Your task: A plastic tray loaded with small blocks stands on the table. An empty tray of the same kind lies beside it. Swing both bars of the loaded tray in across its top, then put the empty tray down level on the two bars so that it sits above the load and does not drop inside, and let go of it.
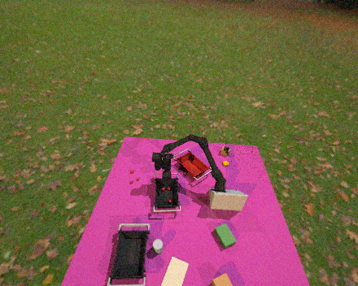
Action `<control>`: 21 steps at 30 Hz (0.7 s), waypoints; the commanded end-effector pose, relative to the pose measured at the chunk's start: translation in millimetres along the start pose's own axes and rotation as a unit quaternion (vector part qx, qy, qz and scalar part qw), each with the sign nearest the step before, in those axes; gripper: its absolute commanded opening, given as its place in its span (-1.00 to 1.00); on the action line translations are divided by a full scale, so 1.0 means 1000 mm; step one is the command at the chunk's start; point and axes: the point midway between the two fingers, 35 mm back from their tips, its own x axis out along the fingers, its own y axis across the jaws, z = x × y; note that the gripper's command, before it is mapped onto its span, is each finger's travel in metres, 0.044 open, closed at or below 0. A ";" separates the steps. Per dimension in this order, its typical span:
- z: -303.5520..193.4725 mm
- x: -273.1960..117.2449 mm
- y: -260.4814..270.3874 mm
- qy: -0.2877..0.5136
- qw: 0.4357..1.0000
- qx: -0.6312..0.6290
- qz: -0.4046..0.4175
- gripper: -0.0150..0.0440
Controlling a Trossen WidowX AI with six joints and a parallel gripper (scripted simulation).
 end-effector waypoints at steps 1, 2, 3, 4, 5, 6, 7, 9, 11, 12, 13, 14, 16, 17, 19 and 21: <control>0.002 0.001 0.021 0.001 1.000 -0.007 0.011 -0.21; 0.002 0.001 0.024 0.001 1.000 -0.007 0.011 -0.21; 0.002 0.002 0.027 0.001 1.000 -0.007 0.011 -0.21; 0.002 0.003 0.030 0.001 1.000 -0.007 0.011 -0.21; 0.002 0.004 0.033 0.001 1.000 -0.007 0.011 -0.21; 0.001 0.006 0.037 0.001 1.000 -0.007 0.011 -0.21; 0.001 0.008 0.041 0.001 1.000 -0.007 0.011 -0.21; 0.001 0.015 0.048 0.001 1.000 -0.007 0.011 -0.21; 0.001 0.021 0.053 0.001 1.000 -0.007 0.011 -0.21; 0.001 0.021 0.053 0.001 1.000 -0.007 0.011 -0.21; 0.001 0.020 0.053 0.001 1.000 -0.007 0.011 -0.21; 0.001 0.018 0.053 0.001 1.000 -0.007 0.011 -0.21; 0.002 0.011 0.052 0.001 1.000 -0.007 0.011 -0.21; 0.002 0.006 0.051 0.001 1.000 -0.007 0.011 -0.21; 0.002 -0.006 0.050 0.001 1.000 -0.007 0.012 -0.21; 0.002 -0.019 0.048 0.001 1.000 -0.007 0.012 -0.21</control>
